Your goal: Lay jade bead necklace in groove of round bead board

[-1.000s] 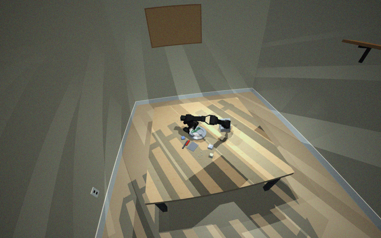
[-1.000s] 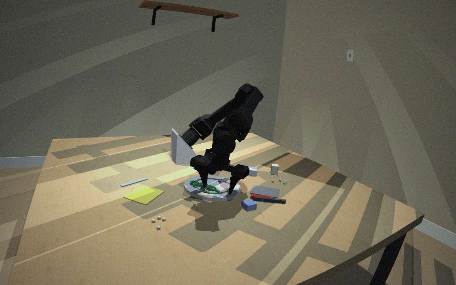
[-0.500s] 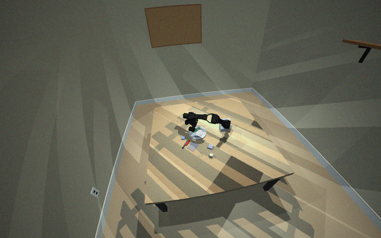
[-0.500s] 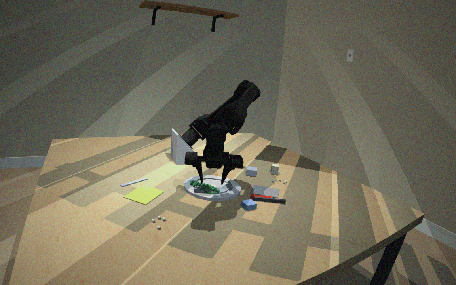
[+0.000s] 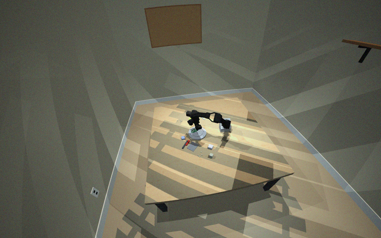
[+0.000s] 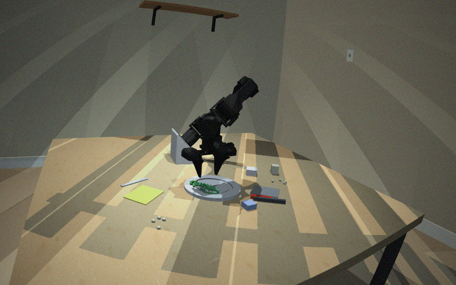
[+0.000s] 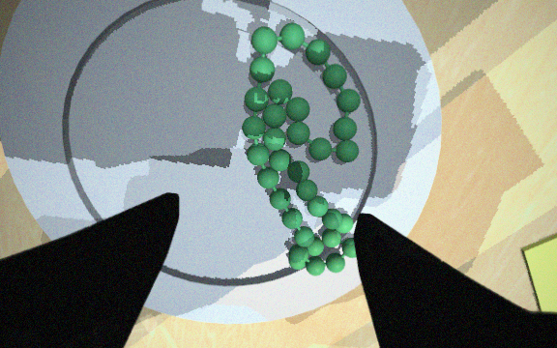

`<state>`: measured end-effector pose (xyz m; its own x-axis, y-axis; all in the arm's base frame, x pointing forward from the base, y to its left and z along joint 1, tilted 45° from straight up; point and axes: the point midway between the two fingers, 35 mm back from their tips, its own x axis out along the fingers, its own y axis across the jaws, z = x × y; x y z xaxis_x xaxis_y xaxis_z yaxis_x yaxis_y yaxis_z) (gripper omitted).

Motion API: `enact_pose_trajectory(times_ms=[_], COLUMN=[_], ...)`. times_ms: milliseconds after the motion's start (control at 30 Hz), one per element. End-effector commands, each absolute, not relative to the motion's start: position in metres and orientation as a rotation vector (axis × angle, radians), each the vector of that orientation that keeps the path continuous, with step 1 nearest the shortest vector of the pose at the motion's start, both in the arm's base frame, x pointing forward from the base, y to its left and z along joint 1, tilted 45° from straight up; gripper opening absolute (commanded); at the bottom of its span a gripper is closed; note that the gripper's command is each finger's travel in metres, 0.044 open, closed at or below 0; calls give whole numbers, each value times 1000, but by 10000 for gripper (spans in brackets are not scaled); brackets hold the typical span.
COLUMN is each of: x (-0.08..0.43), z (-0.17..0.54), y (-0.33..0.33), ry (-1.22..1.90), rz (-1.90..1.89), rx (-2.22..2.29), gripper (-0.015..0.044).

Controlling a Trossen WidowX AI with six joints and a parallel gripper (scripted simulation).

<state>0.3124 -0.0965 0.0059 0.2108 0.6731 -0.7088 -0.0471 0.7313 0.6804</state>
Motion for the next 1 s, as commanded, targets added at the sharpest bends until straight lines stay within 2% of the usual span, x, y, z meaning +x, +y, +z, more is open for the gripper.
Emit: enact_pose_trajectory(times_ms=[0, 967], x=[312, 319], z=[2, -21], y=[-92, -69], ry=[1271, 1270], rz=[549, 551], rx=[584, 585], gripper=[310, 310])
